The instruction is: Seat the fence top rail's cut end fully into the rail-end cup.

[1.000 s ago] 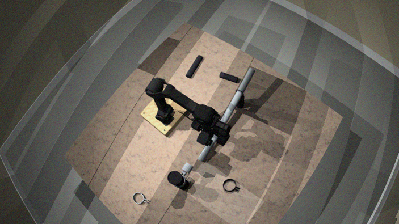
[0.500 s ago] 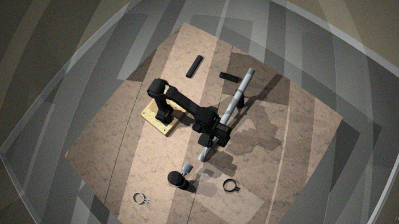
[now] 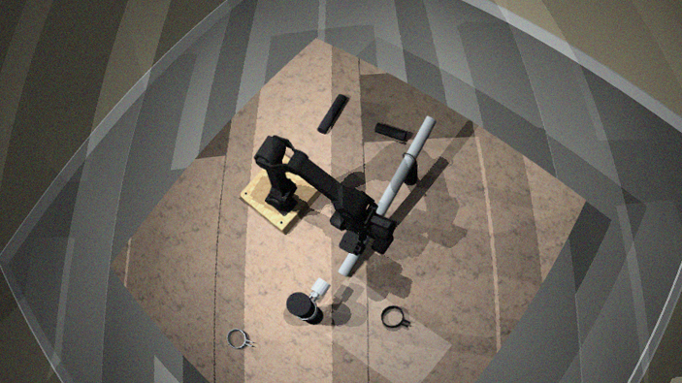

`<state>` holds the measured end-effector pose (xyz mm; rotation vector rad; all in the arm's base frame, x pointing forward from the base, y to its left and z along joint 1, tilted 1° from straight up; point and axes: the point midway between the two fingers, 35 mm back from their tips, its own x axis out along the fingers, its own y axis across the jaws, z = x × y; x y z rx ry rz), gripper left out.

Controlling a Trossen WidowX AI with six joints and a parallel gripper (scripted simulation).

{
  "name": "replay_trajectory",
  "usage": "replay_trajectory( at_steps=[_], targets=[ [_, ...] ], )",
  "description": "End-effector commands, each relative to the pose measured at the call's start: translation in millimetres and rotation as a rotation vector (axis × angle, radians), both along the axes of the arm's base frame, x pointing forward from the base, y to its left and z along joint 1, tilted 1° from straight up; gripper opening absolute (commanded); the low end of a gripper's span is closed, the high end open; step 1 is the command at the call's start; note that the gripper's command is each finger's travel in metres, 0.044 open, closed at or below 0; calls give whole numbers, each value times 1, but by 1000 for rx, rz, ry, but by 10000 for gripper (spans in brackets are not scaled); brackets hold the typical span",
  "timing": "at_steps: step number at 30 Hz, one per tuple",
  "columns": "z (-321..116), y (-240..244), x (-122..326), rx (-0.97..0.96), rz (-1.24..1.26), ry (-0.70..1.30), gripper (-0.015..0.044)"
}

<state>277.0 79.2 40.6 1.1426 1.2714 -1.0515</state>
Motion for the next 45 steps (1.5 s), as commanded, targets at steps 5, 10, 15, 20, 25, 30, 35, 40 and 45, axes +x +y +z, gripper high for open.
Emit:
replay_trajectory(
  at_steps=[5, 10, 15, 20, 25, 30, 35, 40, 45],
  targets=[
    [-12, -1, -3, -7, -5, 8, 440],
    [-12, -1, -3, -7, -5, 8, 309],
    [-12, -1, -3, -7, -5, 8, 178],
    [-12, -1, -3, -7, -5, 8, 144],
    [-11, -1, -2, -7, -5, 8, 72],
    [-6, -1, -1, -7, -5, 8, 0],
    [5, -7, 1, -53, -5, 1, 0],
    [29, -20, 4, -146, -7, -11, 0],
    [55, -34, 4, -242, -8, -24, 0]
  ],
)
